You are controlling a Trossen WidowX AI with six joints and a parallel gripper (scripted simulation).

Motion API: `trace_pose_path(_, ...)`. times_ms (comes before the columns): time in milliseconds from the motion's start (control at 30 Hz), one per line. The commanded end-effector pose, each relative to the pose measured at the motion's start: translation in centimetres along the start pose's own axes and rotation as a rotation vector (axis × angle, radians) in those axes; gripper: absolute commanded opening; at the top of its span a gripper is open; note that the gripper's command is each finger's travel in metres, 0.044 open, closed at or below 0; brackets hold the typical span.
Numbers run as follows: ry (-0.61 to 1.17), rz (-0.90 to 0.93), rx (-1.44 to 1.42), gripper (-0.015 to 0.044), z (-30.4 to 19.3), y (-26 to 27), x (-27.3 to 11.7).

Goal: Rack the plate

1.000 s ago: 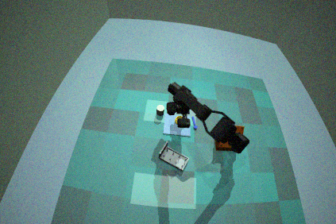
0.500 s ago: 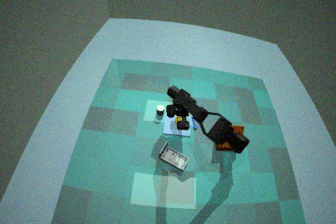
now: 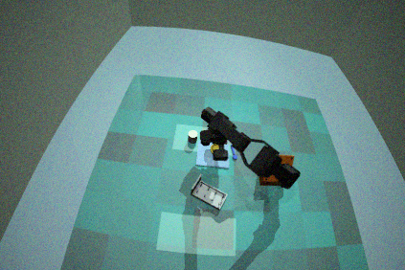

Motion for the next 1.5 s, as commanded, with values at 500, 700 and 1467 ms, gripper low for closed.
trace_pose_path(500, -0.001, -0.009, 0.008, 0.0, 0.9, -1.1, -6.4)
trace_pose_path(700, 0.0, -0.011, 0.009, 0.0, 1.0, -1.3, -9.2)
trace_pose_path(1467, 0.001, -0.005, 0.008, 0.0, 1.2, -1.4, -17.3)
Point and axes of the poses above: the point midway between the two fingers, 35 mm back from their tips, its own x axis out along the fingers, its own y axis across the jaws, z = x × y, the point moved 4 cm from there along -x, back along the fingers, and after that the axes turned 15 degrees about -x, right-handed, at the moved point
